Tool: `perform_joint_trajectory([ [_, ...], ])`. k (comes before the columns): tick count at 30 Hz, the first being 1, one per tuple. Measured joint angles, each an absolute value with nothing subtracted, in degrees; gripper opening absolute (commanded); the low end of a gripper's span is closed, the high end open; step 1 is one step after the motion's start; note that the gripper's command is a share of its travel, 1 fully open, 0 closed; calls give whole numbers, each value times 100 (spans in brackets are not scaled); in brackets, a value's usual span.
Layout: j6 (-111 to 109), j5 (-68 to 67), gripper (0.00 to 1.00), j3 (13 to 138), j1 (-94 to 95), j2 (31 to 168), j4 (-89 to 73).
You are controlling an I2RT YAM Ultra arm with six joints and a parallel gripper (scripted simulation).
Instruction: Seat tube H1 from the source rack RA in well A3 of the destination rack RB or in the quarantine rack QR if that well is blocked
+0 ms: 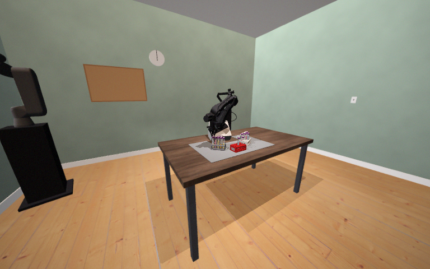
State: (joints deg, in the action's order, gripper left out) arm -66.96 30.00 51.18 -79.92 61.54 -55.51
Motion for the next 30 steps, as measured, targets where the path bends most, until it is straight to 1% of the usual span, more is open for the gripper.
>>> perform_joint_trajectory([
  [30,-7135,3148,0,5568,-8427,6029,-6340],
])
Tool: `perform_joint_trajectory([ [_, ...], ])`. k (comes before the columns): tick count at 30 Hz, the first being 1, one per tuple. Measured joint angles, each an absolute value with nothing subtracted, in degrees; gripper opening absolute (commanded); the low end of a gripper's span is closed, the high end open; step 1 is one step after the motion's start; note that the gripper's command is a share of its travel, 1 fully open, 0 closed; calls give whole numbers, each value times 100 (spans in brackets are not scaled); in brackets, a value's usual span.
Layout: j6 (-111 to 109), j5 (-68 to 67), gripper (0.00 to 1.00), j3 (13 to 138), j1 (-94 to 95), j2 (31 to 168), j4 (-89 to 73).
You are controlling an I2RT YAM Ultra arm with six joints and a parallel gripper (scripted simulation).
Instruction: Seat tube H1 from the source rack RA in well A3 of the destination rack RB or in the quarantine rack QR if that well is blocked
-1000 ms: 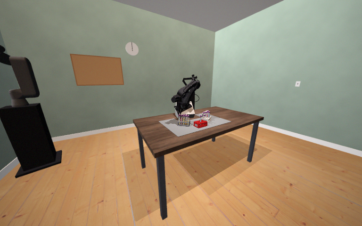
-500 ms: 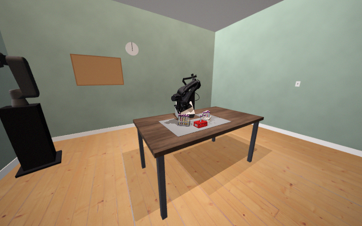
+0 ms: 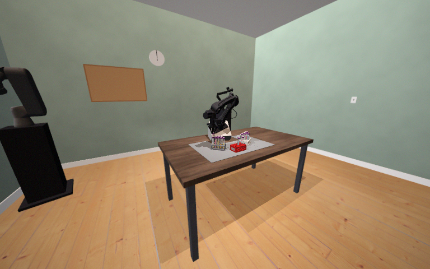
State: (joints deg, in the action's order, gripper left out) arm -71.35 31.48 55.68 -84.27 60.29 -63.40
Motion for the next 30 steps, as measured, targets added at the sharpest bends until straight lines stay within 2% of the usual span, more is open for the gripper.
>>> perform_joint_trajectory([
  [30,-7719,3336,0,6090,-8973,6027,-7177],
])
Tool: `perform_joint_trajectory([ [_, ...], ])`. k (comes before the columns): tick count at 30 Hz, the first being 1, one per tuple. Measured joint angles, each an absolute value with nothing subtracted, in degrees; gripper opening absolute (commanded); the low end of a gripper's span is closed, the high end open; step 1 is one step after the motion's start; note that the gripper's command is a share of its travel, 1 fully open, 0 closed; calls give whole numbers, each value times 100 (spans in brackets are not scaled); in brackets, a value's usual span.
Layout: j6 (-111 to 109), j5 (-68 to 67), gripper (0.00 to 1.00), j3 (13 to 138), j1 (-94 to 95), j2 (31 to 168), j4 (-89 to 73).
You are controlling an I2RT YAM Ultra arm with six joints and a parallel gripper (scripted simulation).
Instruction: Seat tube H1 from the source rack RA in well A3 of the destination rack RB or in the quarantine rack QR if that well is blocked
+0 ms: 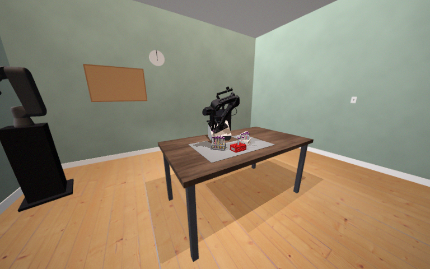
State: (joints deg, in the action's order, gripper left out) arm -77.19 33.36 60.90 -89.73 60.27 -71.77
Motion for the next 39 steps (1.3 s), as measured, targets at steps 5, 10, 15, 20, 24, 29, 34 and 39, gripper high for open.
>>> perform_joint_trajectory([
  [5,-7813,3365,0,6152,-9043,6027,-7303],
  [10,-7931,3404,0,6237,-9157,6025,-7428],
  [15,-8090,3448,0,6090,-9321,5953,-7502],
  [20,-8252,3472,0,5966,-9454,5859,-7607],
  [24,-8390,3520,0,5889,-9581,5771,-7638],
  [29,-8595,3555,0,5732,-9769,5677,-7741],
  [34,-8825,3601,0,5588,-9970,5564,-7837],
  [39,-9019,3642,0,5535,-10116,5496,-7913],
])
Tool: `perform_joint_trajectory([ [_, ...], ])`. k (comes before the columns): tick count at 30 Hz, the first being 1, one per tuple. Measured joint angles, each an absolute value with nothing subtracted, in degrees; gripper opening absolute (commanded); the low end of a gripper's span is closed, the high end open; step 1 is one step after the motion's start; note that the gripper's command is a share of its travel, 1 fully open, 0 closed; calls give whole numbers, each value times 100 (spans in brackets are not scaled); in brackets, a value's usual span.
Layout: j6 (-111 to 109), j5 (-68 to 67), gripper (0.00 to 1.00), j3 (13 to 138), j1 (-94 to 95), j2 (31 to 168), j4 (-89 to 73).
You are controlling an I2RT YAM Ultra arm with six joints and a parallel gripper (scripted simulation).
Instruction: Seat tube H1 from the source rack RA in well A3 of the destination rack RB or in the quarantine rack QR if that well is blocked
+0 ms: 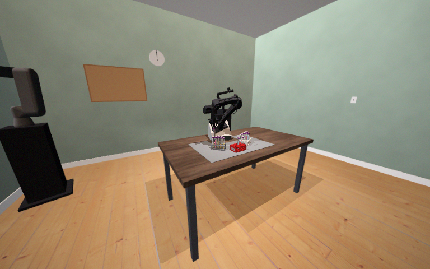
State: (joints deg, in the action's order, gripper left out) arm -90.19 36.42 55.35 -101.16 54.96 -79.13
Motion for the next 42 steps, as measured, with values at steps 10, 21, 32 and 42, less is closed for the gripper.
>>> perform_joint_trajectory([
  [10,-9544,3710,0,5253,-10582,5323,-8165],
  [21,-9682,3741,0,5172,-10468,4901,-8383],
  [32,-8573,3627,0,5172,-9391,4147,-8377],
  [42,-6949,3284,0,5170,-7762,3586,-8049],
])
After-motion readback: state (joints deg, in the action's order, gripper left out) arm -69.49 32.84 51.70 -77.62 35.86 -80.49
